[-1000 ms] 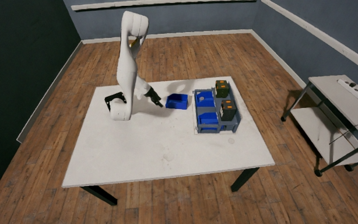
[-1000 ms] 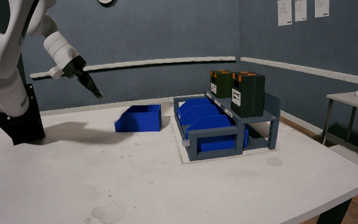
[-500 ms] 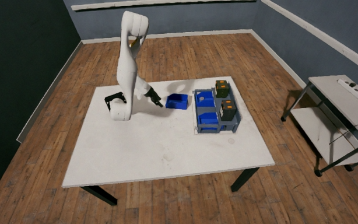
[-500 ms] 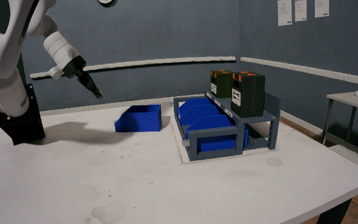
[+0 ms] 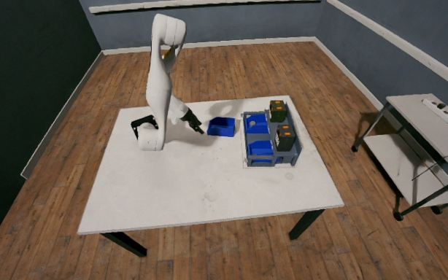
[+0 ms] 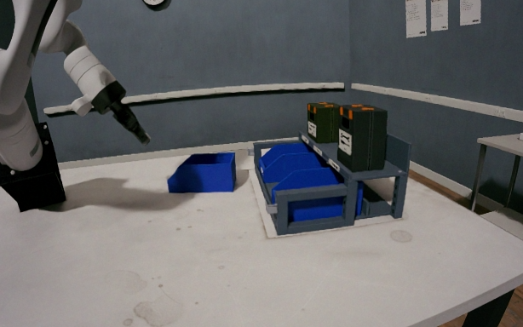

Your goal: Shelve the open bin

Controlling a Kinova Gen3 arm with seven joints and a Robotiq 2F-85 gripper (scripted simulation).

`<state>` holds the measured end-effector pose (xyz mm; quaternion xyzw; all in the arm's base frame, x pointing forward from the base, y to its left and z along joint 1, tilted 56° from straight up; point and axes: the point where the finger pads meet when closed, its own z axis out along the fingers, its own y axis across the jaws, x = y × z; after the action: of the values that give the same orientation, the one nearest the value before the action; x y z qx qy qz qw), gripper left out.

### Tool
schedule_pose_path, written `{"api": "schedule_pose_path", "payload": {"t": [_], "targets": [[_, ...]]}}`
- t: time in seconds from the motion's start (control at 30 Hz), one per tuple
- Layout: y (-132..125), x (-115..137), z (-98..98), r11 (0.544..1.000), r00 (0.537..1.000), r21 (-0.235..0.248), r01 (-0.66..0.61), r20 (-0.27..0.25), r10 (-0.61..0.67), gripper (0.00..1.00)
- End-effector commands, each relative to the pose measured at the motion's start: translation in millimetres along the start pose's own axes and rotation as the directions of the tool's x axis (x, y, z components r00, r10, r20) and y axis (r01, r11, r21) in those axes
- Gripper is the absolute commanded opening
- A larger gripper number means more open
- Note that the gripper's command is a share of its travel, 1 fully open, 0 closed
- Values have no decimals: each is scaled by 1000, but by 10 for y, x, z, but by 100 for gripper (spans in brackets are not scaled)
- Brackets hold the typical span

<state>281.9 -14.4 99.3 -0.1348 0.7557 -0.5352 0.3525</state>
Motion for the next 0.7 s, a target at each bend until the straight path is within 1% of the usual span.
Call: {"api": "schedule_pose_path", "payload": {"t": [0.0, 0.07, 0.13, 0.23, 0.63, 0.67], "targets": [[1, -3, -2, 1000, 1000, -1, 0, 1, 0, 100], [1, -3, -2, 1000, 1000, -1, 0, 1, 0, 100], [-12, -202, 4, 999, 995, 8, -52, 90, 52, 100], [-32, -501, 14, 991, 967, 12, -131, 224, 125, 100], [-32, -501, 14, 991, 967, 12, -131, 224, 125, 100], [-39, -602, 17, 988, 955, 11, -154, 260, 146, 100]]}}
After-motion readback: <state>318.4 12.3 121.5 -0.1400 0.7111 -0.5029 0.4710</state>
